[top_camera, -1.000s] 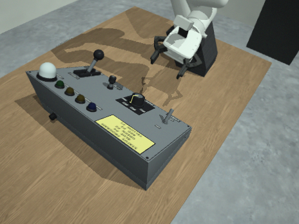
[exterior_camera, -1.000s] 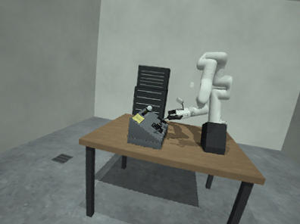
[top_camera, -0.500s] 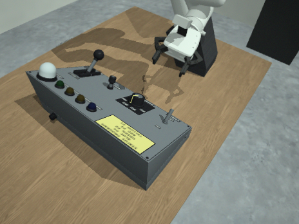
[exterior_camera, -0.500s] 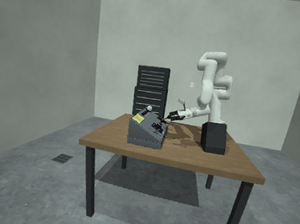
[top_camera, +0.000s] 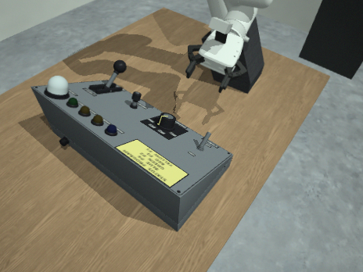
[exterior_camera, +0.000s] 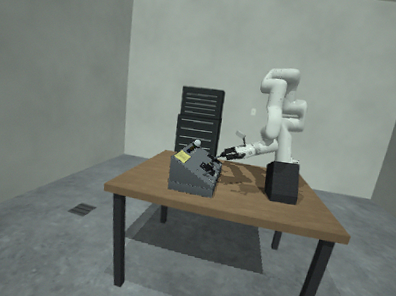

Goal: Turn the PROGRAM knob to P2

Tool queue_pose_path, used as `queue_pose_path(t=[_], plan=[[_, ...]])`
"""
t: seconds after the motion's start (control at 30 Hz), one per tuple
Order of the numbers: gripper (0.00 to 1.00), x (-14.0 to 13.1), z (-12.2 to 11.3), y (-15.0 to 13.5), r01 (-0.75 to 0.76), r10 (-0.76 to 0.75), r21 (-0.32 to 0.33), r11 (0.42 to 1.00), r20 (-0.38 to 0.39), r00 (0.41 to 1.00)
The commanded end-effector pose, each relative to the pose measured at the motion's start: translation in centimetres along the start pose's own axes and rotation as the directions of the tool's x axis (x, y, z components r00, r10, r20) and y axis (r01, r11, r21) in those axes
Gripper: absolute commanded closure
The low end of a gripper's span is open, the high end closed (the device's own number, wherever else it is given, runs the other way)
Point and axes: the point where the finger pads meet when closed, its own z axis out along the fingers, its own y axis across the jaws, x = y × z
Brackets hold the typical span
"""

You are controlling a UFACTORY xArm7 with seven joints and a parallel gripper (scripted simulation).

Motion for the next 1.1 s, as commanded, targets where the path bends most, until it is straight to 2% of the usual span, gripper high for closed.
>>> queue_pose_path(t=[0.0,1.07], plan=[[0.0,-0.2,-0.3,-0.1,-0.011,0.011,0.014,1.0,-0.001,1.0],[0.0,-1.1,-1.4,-0.3,-0.052,0.051,0.07,0.996,0.006,0.999]])
